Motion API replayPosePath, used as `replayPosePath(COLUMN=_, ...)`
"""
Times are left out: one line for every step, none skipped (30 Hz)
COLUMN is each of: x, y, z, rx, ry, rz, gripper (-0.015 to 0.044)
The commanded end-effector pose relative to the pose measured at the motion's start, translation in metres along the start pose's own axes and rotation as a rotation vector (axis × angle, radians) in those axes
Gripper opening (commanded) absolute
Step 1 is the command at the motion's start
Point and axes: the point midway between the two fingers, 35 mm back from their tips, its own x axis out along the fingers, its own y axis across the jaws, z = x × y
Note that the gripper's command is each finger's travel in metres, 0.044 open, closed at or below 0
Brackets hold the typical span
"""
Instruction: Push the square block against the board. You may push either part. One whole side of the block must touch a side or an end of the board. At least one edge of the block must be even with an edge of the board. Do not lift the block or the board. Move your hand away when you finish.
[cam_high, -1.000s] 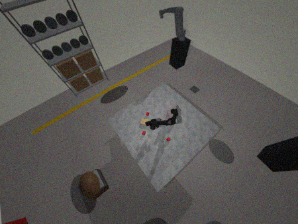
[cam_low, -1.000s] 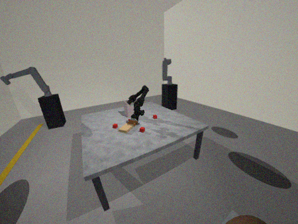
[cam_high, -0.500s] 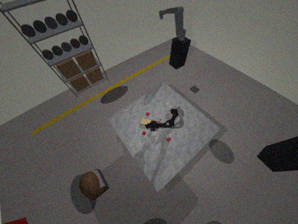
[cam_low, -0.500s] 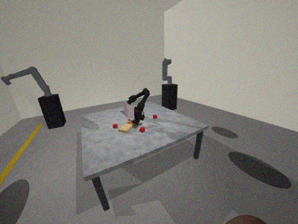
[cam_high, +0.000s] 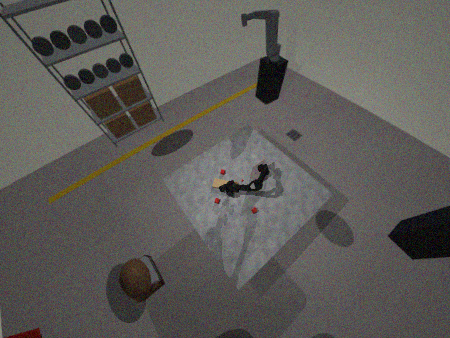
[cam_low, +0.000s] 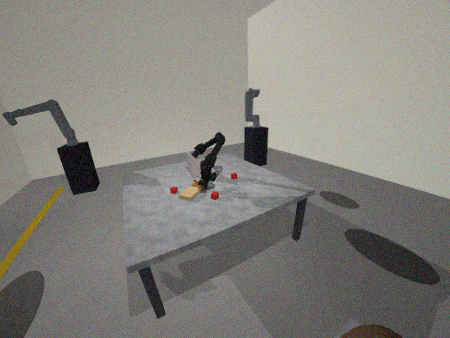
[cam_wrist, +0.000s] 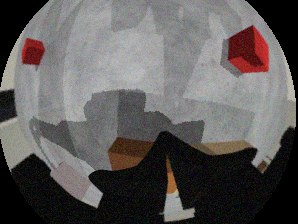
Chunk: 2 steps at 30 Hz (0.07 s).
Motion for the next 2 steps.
replayPosePath(x=-0.0002, y=-0.0007, z=0.0024, rx=-0.002, ry=0.001, rz=-0.001, gripper=0.0000)
replayPosePath(x=-0.0002, y=-0.0008, z=0.0040, rx=-0.002, ry=0.001, rz=-0.001, gripper=0.0000)
